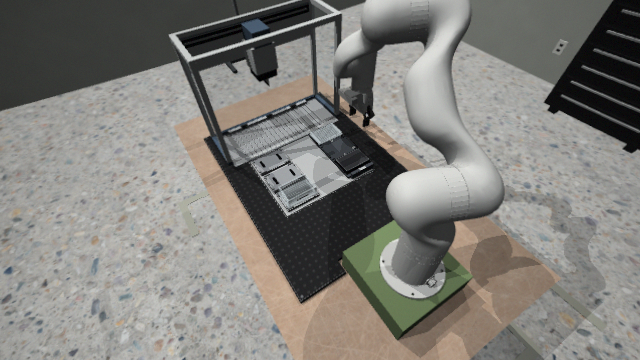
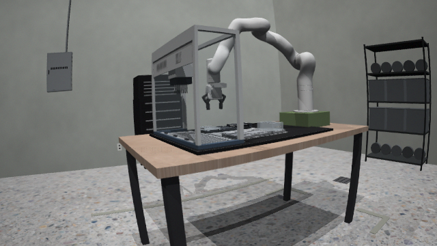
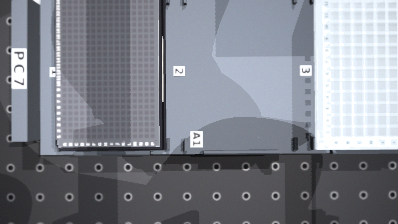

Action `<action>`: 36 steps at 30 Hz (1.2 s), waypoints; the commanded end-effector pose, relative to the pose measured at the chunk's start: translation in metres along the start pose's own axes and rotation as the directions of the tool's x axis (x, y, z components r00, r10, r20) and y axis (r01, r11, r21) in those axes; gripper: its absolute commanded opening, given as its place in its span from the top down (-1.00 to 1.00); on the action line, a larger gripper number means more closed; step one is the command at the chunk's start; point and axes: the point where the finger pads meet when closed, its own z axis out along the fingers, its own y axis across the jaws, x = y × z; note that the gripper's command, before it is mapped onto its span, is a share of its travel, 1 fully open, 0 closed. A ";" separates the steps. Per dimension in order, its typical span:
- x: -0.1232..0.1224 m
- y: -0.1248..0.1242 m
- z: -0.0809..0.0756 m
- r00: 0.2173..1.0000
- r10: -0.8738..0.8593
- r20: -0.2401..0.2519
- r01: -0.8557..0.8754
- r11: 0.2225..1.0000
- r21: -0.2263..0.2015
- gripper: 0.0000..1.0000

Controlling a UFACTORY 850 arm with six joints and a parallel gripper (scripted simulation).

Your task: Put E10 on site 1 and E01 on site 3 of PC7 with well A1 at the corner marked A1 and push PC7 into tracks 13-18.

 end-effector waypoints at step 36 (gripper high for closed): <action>-0.001 0.001 0.037 1.000 0.000 0.001 0.000 1.000 -0.002 -1.00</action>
